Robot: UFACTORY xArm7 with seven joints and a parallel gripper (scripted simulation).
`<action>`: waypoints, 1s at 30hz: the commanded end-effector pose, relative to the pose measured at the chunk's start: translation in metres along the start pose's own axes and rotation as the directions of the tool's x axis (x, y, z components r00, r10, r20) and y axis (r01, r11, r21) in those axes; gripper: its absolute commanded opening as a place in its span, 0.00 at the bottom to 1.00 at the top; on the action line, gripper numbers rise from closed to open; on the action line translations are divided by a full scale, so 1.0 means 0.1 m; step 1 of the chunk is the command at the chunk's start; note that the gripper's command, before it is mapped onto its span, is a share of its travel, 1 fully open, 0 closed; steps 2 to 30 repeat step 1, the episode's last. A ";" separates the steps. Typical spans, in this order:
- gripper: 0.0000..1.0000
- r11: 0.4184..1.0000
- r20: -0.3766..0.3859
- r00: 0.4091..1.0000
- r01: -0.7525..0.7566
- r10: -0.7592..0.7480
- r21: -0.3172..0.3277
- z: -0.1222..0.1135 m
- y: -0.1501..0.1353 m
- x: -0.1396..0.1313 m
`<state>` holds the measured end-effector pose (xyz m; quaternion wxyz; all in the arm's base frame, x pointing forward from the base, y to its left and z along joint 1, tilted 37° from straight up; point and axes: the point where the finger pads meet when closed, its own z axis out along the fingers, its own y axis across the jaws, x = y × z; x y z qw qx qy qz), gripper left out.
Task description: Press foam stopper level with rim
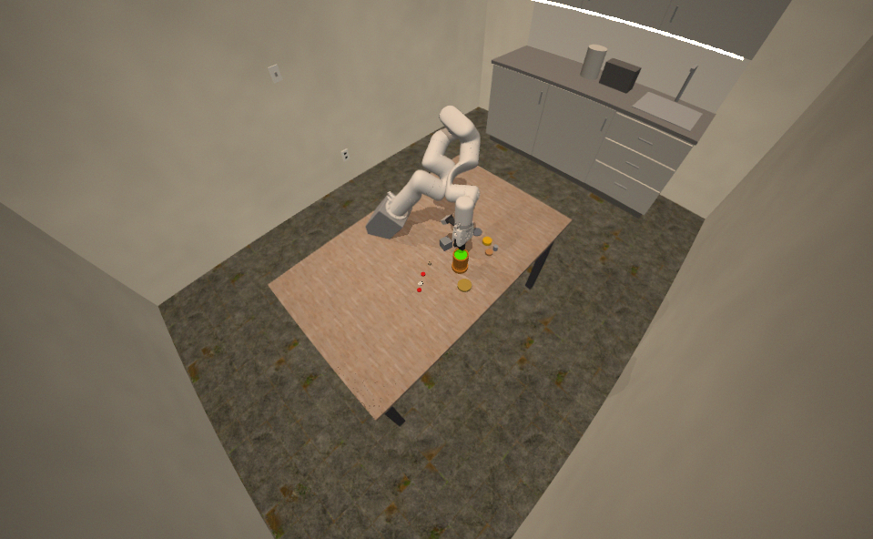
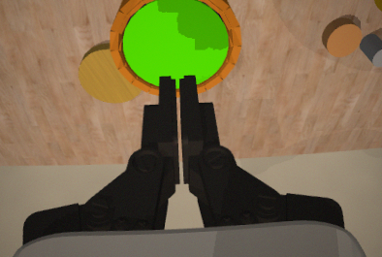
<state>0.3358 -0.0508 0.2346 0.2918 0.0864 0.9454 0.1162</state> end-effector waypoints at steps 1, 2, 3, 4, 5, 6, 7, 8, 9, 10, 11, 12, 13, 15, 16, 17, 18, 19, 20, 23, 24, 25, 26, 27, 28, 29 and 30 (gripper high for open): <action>0.00 1.000 0.003 1.000 0.000 0.000 0.000 -0.01 0.00 -0.01; 0.00 1.000 0.003 1.000 0.000 0.000 0.000 -0.01 0.00 -0.01; 0.00 1.000 0.003 1.000 0.000 0.000 0.000 -0.01 0.00 -0.01; 0.00 1.000 0.003 1.000 0.000 0.000 0.000 -0.01 0.00 -0.01; 0.00 1.000 0.003 1.000 0.000 0.000 0.000 -0.01 0.00 -0.01; 0.00 1.000 0.003 1.000 0.000 0.000 0.000 -0.01 0.00 -0.01; 0.00 1.000 0.003 1.000 0.000 0.000 0.000 -0.01 0.00 -0.01; 0.00 1.000 0.003 1.000 0.000 0.000 0.000 -0.01 0.00 -0.01; 0.00 1.000 0.003 1.000 0.000 0.000 0.000 -0.01 0.00 -0.01; 0.00 1.000 0.003 1.000 0.000 0.000 0.000 -0.01 0.00 -0.01; 0.00 1.000 0.003 1.000 0.000 0.000 0.000 -0.01 0.00 -0.01; 0.00 1.000 0.003 1.000 0.000 0.000 0.000 -0.01 0.00 -0.01; 0.00 1.000 0.003 1.000 0.000 0.000 0.000 -0.01 0.00 -0.01; 0.00 1.000 0.003 1.000 0.000 0.000 0.000 -0.01 0.00 -0.01; 0.00 1.000 0.003 1.000 0.000 0.000 0.000 -0.01 0.00 -0.01; 0.00 1.000 0.003 1.000 0.000 0.000 0.000 -0.01 0.00 -0.01; 0.00 1.000 0.003 1.000 0.000 0.000 0.000 -0.01 0.00 -0.01; 0.00 1.000 0.003 1.000 0.000 0.000 0.000 -0.01 0.00 -0.01; 0.00 1.000 0.003 1.000 0.000 0.000 0.000 -0.01 0.00 -0.01; 0.00 1.000 0.003 1.000 0.000 0.000 0.000 -0.01 0.00 -0.01; 0.00 1.000 0.003 1.000 0.000 0.000 0.000 -0.01 0.00 -0.01; 0.00 1.000 0.003 1.000 0.000 0.000 0.000 -0.01 0.00 -0.01; 0.00 1.000 0.003 1.000 0.000 0.000 0.000 -0.01 0.00 -0.01; 0.00 1.000 0.003 1.000 0.000 0.000 0.000 -0.01 0.00 -0.01; 0.00 1.000 0.003 1.000 0.000 0.000 0.000 -0.01 0.00 -0.01; 0.00 1.000 0.003 1.000 0.000 0.000 0.000 -0.01 0.00 -0.01; 0.00 1.000 0.003 1.000 0.000 0.000 0.000 -0.01 0.00 -0.01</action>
